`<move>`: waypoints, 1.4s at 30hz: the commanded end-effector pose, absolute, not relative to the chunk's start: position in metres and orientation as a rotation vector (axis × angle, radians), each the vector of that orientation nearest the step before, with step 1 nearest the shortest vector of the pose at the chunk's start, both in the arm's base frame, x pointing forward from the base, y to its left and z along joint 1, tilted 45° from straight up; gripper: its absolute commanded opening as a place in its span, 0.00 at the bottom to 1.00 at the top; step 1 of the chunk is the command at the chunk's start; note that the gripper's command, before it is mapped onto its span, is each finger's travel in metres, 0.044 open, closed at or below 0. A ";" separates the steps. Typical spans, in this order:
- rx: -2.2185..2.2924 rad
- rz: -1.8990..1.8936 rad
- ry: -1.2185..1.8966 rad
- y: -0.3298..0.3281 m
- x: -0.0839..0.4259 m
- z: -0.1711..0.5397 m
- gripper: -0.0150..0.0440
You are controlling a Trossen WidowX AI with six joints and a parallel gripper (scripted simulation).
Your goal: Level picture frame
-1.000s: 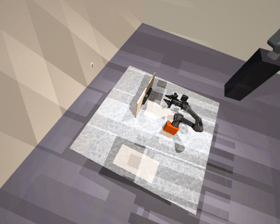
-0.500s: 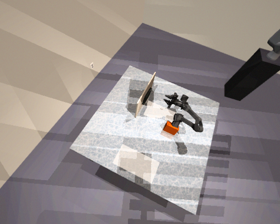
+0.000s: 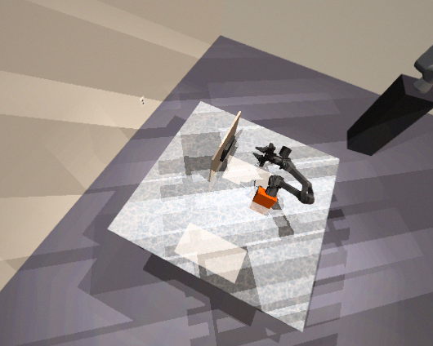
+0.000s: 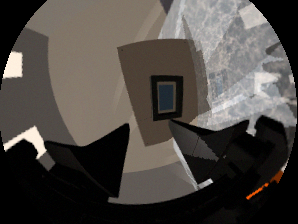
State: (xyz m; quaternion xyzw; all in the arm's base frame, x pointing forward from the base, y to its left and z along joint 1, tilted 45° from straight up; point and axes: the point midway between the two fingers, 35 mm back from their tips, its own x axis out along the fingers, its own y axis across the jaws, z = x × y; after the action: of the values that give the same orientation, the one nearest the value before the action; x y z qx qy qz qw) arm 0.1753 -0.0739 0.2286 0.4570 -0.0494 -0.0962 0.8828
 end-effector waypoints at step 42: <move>0.945 -0.192 -0.104 -0.113 0.231 0.199 0.69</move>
State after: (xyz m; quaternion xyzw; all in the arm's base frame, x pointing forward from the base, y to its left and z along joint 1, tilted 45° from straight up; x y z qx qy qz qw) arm 0.2316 -0.1120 0.2002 0.4543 -0.0510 -0.0914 0.8847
